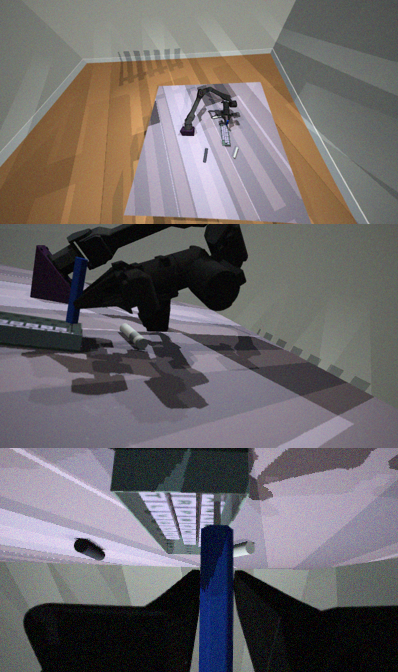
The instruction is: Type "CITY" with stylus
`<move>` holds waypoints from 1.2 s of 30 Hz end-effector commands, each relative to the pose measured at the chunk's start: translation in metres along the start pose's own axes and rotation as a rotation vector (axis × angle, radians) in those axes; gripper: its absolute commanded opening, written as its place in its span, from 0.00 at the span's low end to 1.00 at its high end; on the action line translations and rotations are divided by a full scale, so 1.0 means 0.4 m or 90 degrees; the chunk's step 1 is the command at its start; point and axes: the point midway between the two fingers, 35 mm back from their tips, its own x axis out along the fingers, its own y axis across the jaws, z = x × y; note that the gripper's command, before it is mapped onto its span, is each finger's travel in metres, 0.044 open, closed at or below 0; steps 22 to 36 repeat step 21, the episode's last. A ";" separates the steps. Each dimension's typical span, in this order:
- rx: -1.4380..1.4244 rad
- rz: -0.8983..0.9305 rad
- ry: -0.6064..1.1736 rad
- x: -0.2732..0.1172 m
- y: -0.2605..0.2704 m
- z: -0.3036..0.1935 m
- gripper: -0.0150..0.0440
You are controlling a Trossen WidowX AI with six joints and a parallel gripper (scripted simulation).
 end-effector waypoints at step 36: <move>0.011 0.000 0.000 -0.042 -0.002 -0.082 0.39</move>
